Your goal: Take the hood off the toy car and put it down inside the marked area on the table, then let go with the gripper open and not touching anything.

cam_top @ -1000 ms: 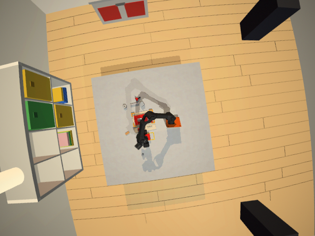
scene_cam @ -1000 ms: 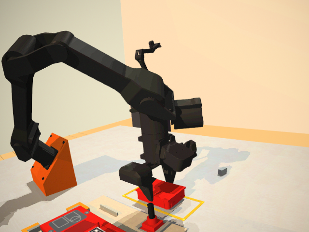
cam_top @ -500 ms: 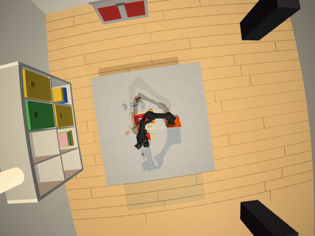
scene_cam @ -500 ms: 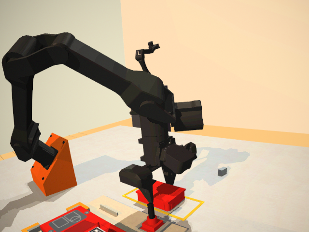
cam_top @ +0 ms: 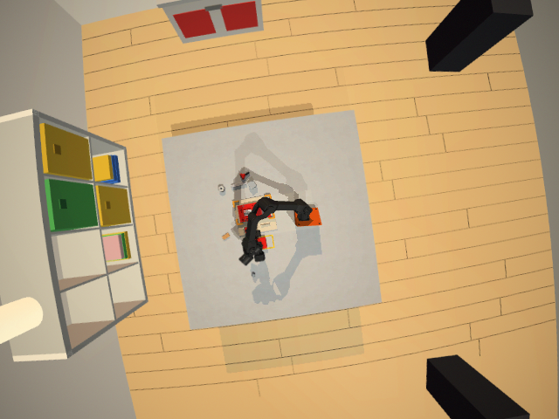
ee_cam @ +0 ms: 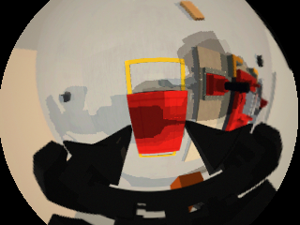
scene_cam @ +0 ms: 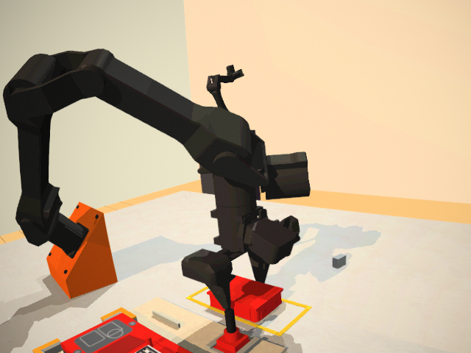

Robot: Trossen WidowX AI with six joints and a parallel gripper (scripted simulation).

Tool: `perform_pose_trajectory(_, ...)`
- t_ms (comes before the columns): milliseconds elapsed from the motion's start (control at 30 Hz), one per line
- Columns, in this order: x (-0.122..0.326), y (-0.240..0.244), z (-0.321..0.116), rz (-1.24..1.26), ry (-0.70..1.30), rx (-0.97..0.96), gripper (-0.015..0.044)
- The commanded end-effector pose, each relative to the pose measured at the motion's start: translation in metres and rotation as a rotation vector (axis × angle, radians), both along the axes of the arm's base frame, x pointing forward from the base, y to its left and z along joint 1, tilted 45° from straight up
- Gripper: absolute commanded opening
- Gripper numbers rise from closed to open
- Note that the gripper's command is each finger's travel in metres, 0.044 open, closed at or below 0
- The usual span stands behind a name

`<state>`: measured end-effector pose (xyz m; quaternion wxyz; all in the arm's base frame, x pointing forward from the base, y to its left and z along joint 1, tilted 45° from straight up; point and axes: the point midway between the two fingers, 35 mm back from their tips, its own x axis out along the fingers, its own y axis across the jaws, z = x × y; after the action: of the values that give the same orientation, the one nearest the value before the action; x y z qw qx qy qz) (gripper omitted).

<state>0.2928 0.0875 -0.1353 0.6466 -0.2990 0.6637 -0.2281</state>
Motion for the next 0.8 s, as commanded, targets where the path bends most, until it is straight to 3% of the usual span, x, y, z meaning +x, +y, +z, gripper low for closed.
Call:
perform_pose_trajectory(0, 0.001, 0.012, 0.010, -0.001, -0.005, 0.004, 0.0440)
perform_pose_trajectory(200, -0.001, 0.050, 0.049, 0.000, -0.005, -0.002, 0.0440)
perform_pose_trajectory(767, -0.001, 0.051, 0.051, 0.000, -0.005, -0.002, 0.0440)
